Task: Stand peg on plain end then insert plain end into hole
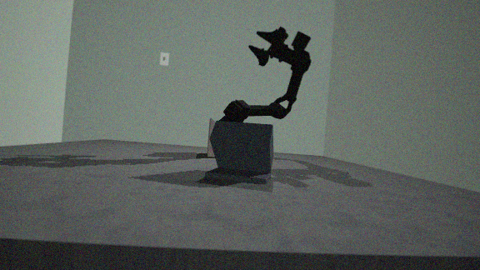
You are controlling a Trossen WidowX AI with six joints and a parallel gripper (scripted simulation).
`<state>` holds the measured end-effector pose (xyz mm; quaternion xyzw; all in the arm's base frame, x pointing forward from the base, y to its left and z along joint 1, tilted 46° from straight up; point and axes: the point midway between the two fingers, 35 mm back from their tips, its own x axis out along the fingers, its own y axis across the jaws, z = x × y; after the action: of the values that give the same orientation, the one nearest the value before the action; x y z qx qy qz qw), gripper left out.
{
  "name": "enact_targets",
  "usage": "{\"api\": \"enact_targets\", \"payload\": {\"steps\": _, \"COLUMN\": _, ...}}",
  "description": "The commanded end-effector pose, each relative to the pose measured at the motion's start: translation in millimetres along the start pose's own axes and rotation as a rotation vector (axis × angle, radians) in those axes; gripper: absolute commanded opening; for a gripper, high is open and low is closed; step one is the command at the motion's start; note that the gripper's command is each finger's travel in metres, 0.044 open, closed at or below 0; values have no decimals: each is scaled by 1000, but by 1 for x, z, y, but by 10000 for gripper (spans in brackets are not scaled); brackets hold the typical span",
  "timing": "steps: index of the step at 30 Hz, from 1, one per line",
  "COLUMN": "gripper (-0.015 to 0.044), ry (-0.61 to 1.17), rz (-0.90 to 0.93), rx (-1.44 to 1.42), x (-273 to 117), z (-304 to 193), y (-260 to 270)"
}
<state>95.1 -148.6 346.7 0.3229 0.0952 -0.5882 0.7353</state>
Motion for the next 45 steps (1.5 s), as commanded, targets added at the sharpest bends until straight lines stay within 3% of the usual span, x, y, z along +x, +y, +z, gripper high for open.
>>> {"api": "enact_targets", "payload": {"steps": 1, "gripper": 426, "ry": 4, "rz": 2, "rx": -3, "x": 1, "z": -1, "y": 1}}
{"api": "enact_targets", "payload": {"steps": 24, "gripper": 440, "ry": 532, "rz": 235, "rx": -452, "x": 37, "z": -126, "y": 94}}
{"api": "enact_targets", "payload": {"steps": 45, "gripper": 440, "ry": 1091, "rz": 465, "rx": -799, "x": 18, "z": -271, "y": 135}}
